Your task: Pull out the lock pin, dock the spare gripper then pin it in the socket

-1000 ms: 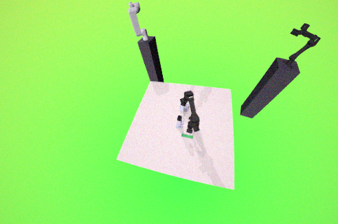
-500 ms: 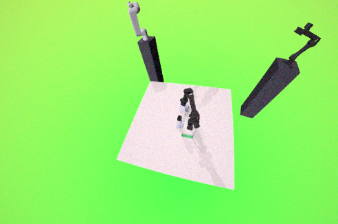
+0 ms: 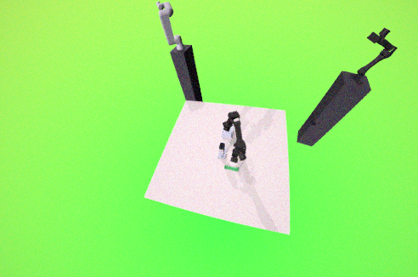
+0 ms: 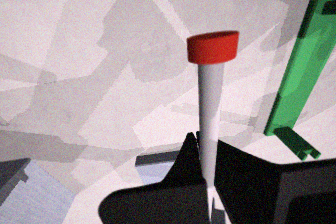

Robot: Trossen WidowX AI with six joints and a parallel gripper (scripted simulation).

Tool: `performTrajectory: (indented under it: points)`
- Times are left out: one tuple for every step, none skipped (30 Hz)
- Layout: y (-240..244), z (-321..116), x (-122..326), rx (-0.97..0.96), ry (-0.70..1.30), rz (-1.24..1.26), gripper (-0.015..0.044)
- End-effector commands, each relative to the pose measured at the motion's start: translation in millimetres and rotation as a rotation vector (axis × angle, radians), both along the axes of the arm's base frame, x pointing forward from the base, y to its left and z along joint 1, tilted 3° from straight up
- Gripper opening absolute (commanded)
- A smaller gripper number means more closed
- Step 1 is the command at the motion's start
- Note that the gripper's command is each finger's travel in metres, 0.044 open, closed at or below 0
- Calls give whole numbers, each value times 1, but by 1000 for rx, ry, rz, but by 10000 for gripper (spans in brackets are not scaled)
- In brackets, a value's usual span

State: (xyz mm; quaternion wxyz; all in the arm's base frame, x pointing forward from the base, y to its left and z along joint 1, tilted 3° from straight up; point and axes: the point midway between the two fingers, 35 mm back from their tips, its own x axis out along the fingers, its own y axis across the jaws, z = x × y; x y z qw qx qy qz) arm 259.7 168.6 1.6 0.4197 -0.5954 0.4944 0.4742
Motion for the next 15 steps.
performTrajectory:
  points:
    - [-2,-2,0,4,0,-4,0]
    - [-3,-1,0,4,1,-4,0]
    - [-4,0,1,4,1,-4,0]
    - [-4,1,1,4,2,-3,0]
    - [-5,1,1,4,2,-3,0]
    - [-5,1,1,4,2,-4,0]
    - [-6,1,1,4,1,-4,0]
    - [-7,1,1,4,0,-4,0]
    - [-8,1,1,4,-1,-5,0]
    - [-8,1,1,4,-1,-5,0]
    - [-9,0,1,4,0,-5,0]
    - [-10,0,1,4,0,-5,0]
    - [-10,0,1,4,0,-5,0]
    - [-11,0,1,4,-1,-5,0]
    - [-12,0,1,4,-1,-5,0]
